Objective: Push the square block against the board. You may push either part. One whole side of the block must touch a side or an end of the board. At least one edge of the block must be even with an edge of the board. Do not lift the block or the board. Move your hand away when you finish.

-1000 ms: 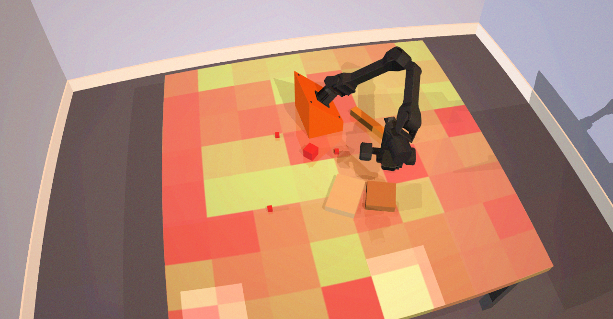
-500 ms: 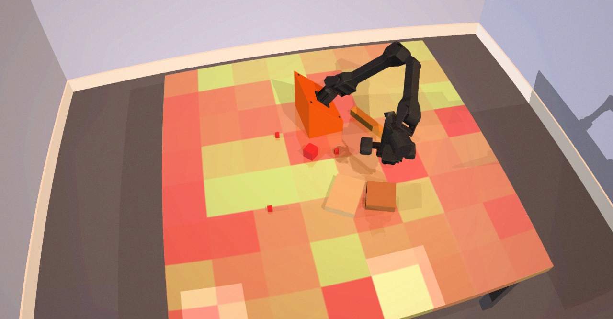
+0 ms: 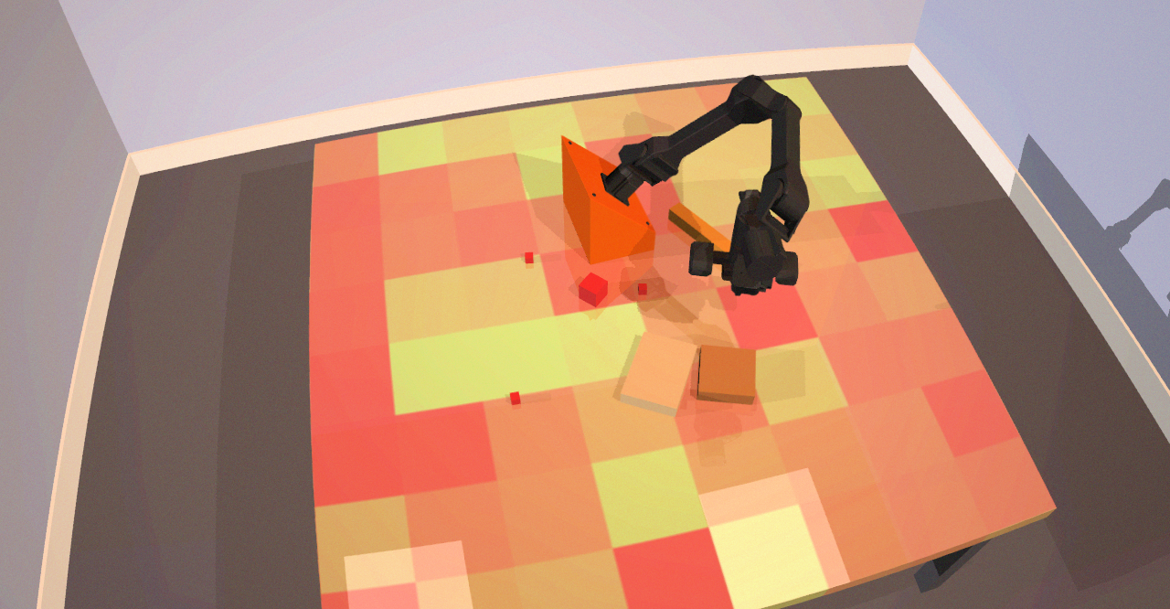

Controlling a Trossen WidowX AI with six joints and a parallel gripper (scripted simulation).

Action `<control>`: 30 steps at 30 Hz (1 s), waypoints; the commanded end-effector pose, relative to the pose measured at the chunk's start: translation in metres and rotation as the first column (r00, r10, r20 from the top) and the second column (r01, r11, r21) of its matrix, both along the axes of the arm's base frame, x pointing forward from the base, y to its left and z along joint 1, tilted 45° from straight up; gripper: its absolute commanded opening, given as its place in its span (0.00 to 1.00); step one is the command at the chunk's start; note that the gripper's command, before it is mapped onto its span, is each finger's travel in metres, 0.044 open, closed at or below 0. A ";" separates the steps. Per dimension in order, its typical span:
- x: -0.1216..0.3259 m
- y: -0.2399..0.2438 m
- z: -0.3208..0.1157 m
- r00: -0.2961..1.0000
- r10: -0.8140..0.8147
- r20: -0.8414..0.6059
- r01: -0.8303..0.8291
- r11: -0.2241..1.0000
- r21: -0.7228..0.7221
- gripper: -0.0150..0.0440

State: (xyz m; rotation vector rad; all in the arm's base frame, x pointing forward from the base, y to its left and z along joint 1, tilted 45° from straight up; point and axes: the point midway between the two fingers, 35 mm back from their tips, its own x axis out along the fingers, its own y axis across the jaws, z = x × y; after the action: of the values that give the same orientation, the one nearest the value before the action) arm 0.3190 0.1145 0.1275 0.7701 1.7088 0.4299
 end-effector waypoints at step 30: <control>-0.006 -0.012 -0.055 0.997 -0.058 -0.057 0.057 0.998 -0.015 0.25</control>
State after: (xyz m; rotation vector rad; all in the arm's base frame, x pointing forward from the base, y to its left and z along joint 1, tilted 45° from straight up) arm 0.3212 0.1118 0.1090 0.7767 1.6891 0.4220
